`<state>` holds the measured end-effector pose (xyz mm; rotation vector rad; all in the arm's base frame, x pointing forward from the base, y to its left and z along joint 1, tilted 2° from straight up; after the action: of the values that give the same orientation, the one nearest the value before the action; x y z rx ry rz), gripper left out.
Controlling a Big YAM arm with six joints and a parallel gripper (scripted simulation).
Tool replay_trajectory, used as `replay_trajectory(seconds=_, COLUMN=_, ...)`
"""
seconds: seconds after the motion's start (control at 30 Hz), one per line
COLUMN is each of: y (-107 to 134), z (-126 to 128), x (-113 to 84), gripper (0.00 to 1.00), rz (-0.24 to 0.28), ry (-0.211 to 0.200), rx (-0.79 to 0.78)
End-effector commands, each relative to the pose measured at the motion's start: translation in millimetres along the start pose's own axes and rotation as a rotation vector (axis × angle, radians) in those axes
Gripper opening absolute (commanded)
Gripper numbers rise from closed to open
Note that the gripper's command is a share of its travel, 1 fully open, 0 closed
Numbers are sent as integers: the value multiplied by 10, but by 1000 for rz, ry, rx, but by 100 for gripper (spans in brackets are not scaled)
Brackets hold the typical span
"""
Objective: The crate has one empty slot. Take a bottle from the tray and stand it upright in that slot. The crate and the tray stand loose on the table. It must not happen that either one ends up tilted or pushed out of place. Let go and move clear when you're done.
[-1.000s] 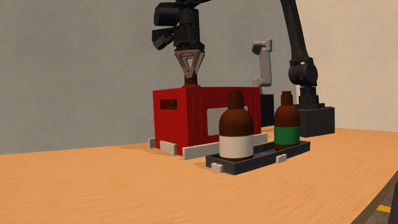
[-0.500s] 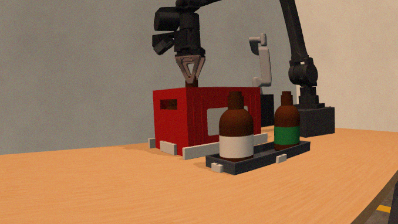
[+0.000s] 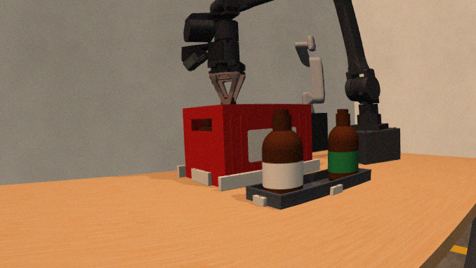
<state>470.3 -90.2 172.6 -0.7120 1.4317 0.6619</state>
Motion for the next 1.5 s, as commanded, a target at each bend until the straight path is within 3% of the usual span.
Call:
replay_trajectory(seconds=0.0, y=-59, z=6, x=-59, gripper=0, rz=-27, ry=-15, rx=-4)
replay_trajectory(seconds=0.07, y=-53, z=3, x=-20, gripper=0, rz=-23, ry=-12, rx=-4)
replay_trajectory(seconds=0.2, y=-90, z=21, x=-129, gripper=0, rz=-52, ry=-28, rx=-4)
replay_trajectory(seconds=0.33, y=-49, z=0, x=4, gripper=0, rz=-28, ry=-15, rx=-4)
replay_trajectory(seconds=0.53, y=-70, z=10, x=-95, gripper=0, rz=-47, ry=-25, rx=-4)
replay_trajectory(seconds=1.47, y=-56, z=3, x=-65, gripper=0, rz=-40, ry=-21, rx=-4)
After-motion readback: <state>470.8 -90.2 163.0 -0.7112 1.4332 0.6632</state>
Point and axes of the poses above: the point where the finger pads meet when closed, its own x axis out along the fingers, its own z axis across the jaws, y = z × x, the point moved 7 cm from there along -x, back along the fingers, and after that the axes turned 9 degrees about -x, right-handed, at the moved point
